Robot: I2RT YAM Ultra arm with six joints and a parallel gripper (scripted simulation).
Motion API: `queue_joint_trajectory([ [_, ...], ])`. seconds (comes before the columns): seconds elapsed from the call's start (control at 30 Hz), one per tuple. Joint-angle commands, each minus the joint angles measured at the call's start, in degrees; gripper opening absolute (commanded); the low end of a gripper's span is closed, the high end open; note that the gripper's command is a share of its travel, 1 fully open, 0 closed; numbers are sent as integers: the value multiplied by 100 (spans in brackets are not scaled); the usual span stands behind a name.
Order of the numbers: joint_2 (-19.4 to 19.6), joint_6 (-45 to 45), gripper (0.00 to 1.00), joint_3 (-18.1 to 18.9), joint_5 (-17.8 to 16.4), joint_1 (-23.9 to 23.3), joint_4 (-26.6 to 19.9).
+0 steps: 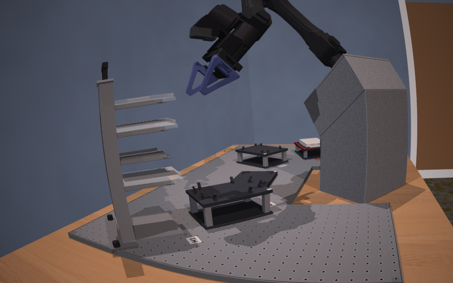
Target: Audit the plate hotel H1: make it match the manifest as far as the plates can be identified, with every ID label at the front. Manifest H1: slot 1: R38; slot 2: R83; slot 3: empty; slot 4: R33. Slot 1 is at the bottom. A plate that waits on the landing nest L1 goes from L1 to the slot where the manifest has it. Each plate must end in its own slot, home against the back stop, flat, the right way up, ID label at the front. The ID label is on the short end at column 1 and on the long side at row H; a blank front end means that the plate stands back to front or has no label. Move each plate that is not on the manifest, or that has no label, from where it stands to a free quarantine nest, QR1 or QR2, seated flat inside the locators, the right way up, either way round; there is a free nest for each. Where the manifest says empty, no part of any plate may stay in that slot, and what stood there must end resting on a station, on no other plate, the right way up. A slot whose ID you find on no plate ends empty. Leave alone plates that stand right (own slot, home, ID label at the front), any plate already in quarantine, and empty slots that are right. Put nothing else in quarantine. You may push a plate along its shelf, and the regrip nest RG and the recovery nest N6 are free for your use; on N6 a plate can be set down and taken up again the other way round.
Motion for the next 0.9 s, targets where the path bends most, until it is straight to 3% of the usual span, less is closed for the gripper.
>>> queue_joint_trajectory([
  [0.0, 4, -30, 100, 46, -51, 31, 9],
  [0.8, 4, -30, 100, 46, -51, 31, 9],
  [0.87, -107, -55, 100, -153, -78, 96, 113],
])
